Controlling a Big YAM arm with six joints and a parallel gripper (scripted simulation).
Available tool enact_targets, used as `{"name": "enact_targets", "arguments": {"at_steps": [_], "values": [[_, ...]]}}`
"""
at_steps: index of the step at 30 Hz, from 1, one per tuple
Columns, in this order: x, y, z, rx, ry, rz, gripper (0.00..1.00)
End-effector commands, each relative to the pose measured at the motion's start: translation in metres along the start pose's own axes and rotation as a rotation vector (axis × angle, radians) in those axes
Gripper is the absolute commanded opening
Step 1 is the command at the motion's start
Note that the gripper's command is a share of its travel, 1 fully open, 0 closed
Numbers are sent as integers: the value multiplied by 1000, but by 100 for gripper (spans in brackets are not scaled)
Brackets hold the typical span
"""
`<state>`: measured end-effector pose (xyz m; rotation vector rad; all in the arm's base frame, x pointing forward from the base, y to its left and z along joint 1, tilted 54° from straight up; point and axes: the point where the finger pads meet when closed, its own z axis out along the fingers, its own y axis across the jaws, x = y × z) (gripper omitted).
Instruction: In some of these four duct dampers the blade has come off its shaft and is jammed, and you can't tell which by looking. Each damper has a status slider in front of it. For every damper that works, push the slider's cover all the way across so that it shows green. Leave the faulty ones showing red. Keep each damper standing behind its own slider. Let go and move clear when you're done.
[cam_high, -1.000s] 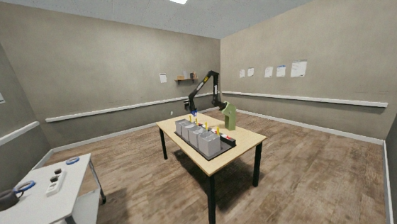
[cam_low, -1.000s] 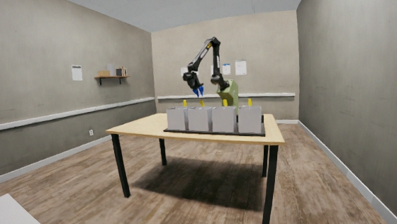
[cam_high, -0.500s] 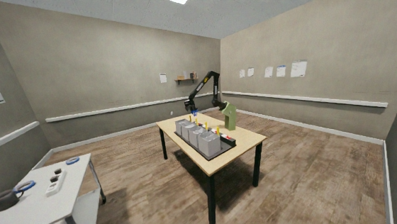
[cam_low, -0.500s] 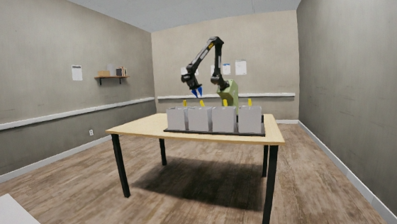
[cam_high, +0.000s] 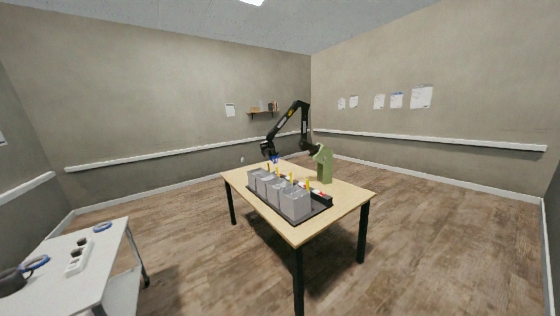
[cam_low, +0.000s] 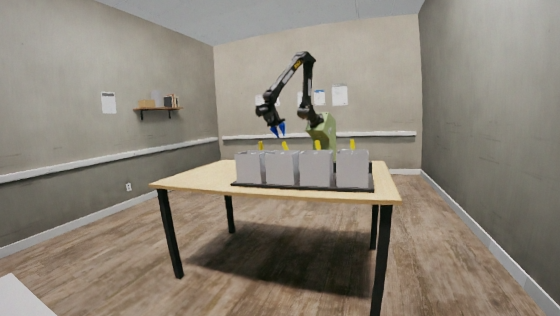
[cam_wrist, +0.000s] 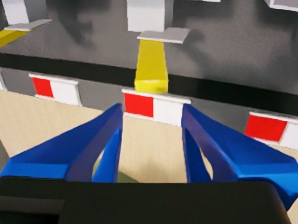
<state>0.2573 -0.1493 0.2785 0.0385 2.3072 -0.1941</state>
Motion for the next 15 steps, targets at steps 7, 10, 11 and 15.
{"name": "enact_targets", "arguments": {"at_steps": [7, 10, 11, 15], "values": [[-1, 2, 11, -9, 1, 2, 36], [-3, 1, 12, -8, 0, 1, 36], [-11, 1, 3, 9, -30, -12, 36], [-1, 2, 20, -9, 2, 2, 36]]}}
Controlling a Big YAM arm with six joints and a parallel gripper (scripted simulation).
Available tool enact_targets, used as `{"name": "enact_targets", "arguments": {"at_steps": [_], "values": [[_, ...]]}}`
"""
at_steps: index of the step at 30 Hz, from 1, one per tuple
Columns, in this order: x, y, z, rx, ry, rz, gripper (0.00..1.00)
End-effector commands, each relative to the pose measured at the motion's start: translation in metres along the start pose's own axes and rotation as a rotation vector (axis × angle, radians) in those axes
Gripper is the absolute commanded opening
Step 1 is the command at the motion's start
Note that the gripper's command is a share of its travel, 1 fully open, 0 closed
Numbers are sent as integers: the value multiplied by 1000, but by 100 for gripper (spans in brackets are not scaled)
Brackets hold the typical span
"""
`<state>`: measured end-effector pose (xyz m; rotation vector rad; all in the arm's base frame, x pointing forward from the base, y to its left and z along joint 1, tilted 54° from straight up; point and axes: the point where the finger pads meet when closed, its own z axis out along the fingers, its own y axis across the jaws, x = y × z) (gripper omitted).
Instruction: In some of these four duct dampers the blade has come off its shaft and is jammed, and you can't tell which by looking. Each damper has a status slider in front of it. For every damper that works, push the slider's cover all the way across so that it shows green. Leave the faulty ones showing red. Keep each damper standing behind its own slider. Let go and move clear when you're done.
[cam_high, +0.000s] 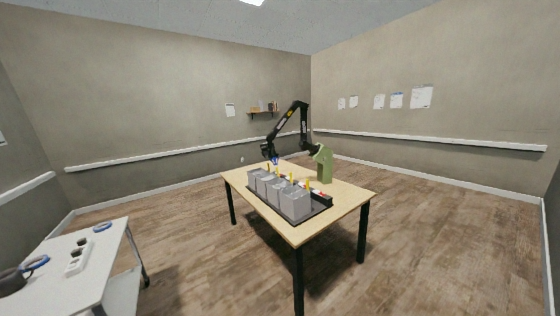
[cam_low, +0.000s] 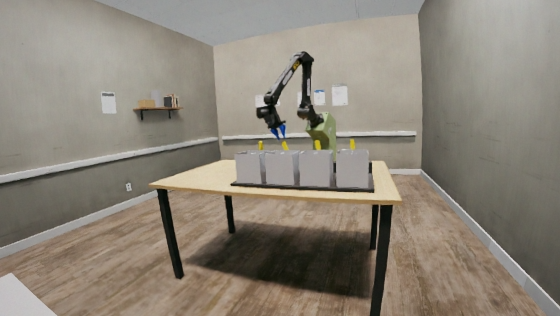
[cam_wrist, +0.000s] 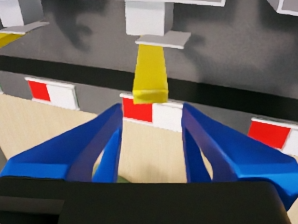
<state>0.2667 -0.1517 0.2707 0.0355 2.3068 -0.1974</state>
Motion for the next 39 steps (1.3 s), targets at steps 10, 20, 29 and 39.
{"name": "enact_targets", "arguments": {"at_steps": [10, 20, 29, 39], "values": [[-1, 3, 28, -11, 3, 5, 36], [-1, 3, 44, -11, 3, 5, 36], [-3, 4, 50, -5, -9, 1, 36], [-5, 3, 54, -5, -11, -2, 36]]}}
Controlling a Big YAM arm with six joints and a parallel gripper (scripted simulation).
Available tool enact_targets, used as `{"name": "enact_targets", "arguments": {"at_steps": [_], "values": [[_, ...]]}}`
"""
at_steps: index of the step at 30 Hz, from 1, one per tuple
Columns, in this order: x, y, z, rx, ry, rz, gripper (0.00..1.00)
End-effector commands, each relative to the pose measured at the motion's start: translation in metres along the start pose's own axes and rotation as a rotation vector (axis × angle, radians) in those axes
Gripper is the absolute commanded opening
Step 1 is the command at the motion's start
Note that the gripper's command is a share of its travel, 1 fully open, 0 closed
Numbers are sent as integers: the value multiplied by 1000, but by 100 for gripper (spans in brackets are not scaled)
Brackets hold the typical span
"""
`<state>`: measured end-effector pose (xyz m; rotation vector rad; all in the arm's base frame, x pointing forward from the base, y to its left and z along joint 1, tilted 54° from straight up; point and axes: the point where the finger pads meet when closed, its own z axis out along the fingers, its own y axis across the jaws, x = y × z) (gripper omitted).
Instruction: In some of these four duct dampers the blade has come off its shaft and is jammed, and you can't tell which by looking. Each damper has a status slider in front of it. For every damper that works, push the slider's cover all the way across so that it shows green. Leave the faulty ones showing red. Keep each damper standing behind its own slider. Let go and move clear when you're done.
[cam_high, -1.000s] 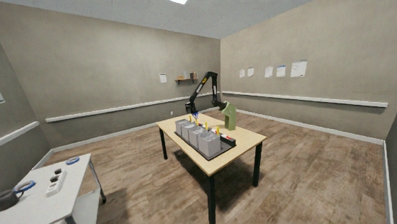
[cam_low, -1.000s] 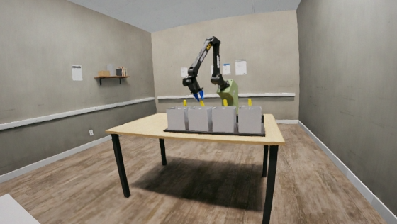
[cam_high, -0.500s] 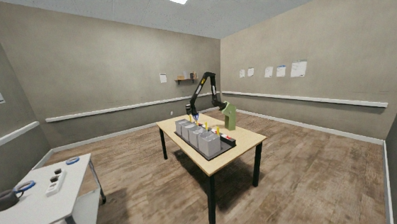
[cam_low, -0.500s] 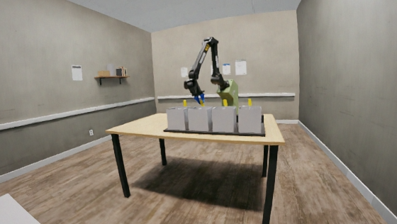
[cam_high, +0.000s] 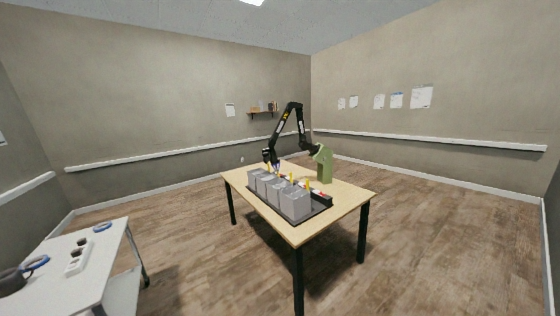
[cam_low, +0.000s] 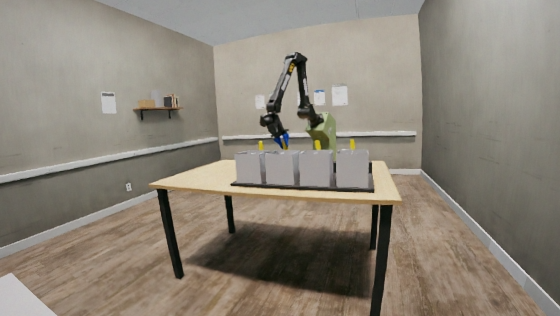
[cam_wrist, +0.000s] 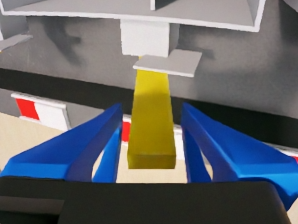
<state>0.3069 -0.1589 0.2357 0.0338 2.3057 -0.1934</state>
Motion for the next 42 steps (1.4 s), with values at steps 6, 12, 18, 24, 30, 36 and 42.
{"name": "enact_targets", "arguments": {"at_steps": [6, 12, 18, 24, 30, 36, 42], "values": [[-3, 2, 2, -3, -5, -1, 36], [-3, 2, 2, -3, -5, -1, 36], [-3, 2, 2, -3, -5, -1, 36], [-3, 2, 2, -3, -5, -1, 36], [-3, 2, 2, -3, -5, -1, 36], [-3, 2, 2, -3, -5, -1, 36], [-2, 2, 1, -3, -5, 0, 17]]}}
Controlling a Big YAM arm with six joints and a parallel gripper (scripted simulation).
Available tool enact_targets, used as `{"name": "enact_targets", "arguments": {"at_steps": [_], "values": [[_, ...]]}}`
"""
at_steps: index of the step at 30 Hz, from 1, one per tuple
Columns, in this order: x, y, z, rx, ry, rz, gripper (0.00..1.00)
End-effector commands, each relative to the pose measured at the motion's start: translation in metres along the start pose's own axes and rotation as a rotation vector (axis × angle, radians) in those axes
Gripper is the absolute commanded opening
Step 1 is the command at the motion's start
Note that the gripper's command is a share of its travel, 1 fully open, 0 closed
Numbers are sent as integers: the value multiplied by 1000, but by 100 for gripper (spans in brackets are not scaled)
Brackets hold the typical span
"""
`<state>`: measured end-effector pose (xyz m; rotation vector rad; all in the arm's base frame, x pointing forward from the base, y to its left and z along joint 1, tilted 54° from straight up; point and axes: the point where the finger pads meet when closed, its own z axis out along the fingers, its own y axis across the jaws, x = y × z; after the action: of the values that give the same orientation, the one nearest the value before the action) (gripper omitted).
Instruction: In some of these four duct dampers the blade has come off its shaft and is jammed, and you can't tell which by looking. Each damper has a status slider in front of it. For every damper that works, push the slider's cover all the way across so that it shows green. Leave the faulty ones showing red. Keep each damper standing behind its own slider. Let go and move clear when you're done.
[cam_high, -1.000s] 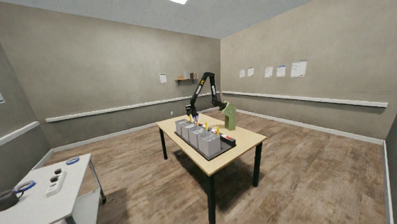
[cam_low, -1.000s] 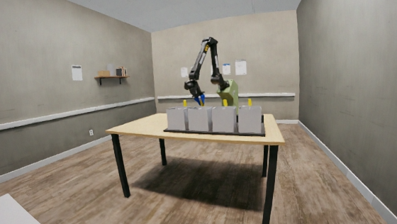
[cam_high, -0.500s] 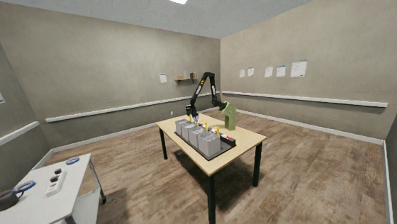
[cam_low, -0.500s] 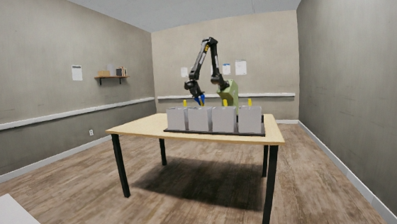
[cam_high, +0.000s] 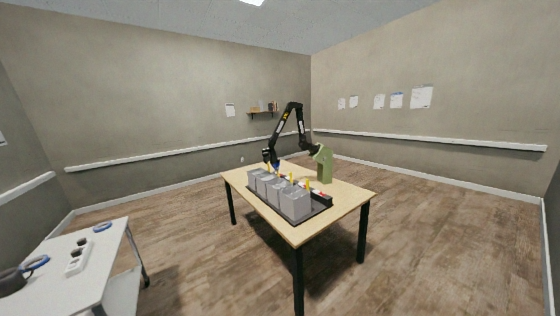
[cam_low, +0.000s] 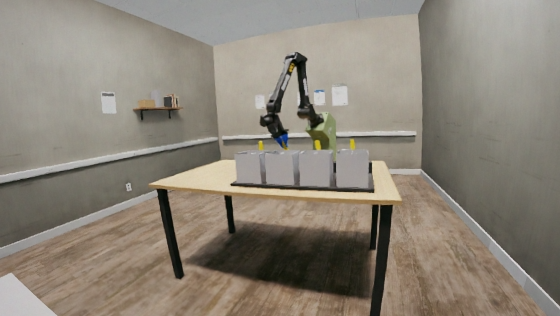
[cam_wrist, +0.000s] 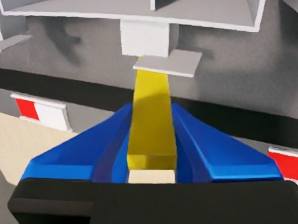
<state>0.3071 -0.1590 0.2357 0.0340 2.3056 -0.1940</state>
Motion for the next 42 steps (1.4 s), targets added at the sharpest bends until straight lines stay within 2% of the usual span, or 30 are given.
{"name": "enact_targets", "arguments": {"at_steps": [1, 35, 42], "values": [[-2, 2, 1, -3, -5, 0, 17], [-2, 3, 1, -3, -6, 0, 17], [-5, 5, -4, 17, -24, -5, 17]]}}
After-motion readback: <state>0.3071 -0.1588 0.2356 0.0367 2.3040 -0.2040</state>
